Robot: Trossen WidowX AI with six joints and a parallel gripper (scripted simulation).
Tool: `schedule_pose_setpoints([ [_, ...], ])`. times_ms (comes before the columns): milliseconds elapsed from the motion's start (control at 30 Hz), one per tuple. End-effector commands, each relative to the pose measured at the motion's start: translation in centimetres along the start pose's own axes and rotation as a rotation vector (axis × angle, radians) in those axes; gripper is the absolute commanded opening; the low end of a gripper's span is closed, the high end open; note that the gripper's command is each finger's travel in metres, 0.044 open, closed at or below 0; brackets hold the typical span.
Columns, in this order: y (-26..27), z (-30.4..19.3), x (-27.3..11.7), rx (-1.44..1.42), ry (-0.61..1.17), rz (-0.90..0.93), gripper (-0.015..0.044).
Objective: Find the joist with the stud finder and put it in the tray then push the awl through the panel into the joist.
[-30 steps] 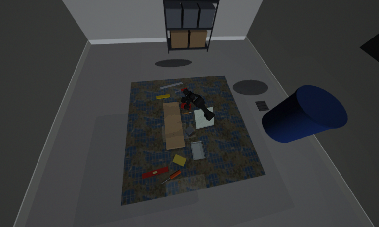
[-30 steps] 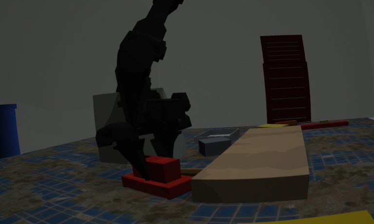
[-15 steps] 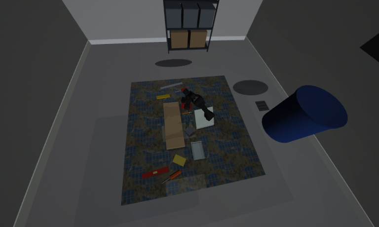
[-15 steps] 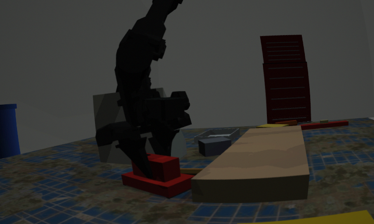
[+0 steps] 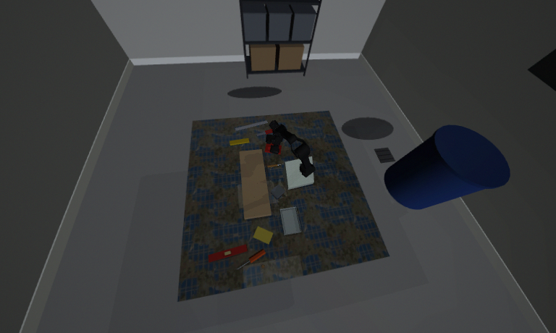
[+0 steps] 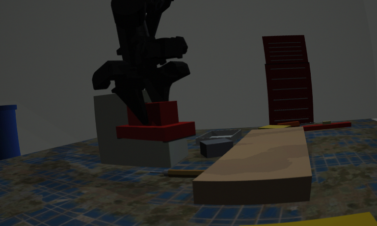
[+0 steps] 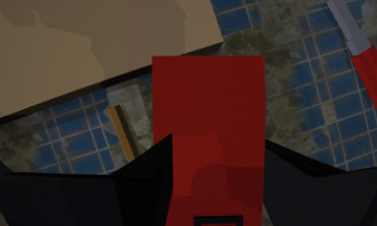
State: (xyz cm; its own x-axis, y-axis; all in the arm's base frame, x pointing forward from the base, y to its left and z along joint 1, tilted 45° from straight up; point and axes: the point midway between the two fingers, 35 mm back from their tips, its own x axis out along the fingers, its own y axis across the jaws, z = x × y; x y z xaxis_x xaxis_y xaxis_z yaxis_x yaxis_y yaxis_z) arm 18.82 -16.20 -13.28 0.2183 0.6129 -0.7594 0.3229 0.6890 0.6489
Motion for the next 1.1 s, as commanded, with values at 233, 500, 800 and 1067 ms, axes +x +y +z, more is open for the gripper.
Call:
schedule_pose_setpoints([
  [233,0.4,3.2,-0.5,-0.061,-0.001,0.005,0.0],
  [500,1.4,7.1,0.0,-0.13,-0.004,0.022,0.0],
  [800,3.2,11.1,0.8,-0.208,-0.006,0.047,0.0],
  [1067,5.4,14.4,1.8,-0.278,-0.004,0.075,0.0],
])
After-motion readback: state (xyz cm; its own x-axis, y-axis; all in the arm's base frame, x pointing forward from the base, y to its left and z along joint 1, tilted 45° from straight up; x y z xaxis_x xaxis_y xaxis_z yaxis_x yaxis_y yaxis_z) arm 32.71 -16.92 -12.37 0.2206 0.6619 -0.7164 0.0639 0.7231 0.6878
